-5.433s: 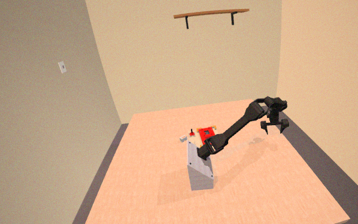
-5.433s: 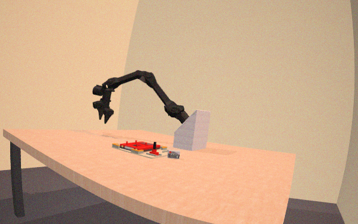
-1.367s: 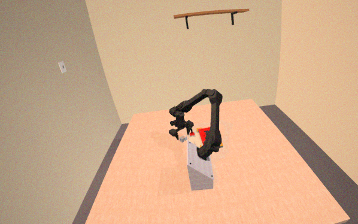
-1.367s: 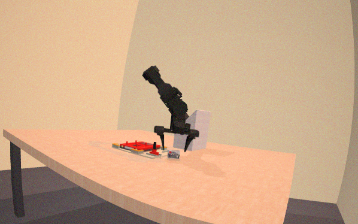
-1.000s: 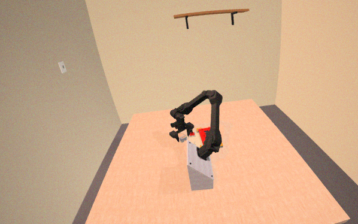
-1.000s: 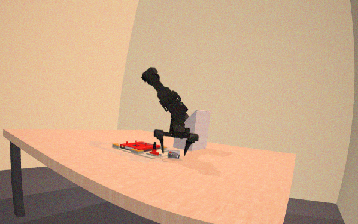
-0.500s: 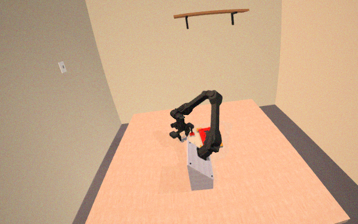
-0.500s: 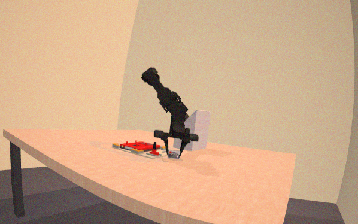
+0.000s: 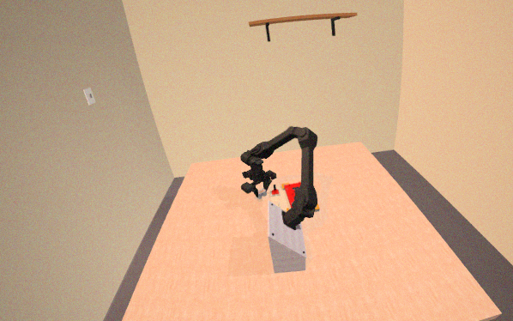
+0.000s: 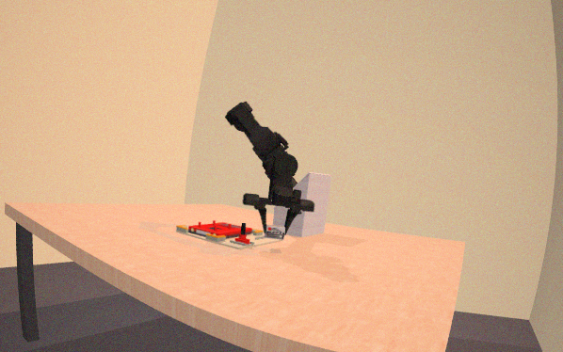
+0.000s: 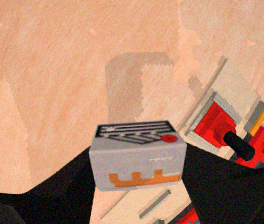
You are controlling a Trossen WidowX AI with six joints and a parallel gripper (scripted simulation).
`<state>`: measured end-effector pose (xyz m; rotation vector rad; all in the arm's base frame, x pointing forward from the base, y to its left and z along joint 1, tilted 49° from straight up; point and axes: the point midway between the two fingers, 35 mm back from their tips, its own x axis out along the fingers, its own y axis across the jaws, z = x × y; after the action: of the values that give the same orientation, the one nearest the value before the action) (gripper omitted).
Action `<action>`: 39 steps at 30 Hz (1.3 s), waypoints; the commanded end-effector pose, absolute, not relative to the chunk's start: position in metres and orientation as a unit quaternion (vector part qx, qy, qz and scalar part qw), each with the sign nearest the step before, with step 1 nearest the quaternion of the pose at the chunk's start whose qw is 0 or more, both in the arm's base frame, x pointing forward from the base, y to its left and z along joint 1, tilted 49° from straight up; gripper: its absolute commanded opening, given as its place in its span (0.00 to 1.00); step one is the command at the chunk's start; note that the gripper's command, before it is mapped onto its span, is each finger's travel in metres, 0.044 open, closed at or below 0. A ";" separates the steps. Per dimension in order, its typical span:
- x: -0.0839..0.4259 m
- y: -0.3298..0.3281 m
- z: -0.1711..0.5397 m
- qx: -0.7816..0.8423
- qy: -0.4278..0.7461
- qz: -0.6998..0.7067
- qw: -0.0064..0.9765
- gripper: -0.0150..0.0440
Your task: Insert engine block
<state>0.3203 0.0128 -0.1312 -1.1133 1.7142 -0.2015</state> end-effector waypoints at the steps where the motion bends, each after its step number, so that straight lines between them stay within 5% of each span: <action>1: 0.324 0.026 -0.123 -0.460 0.713 -0.082 0.523 0.25; 39: 0.324 0.076 -0.082 -0.461 0.710 -0.083 0.526 0.25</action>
<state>0.3241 0.0749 -0.0830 -1.0918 1.7154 -0.2084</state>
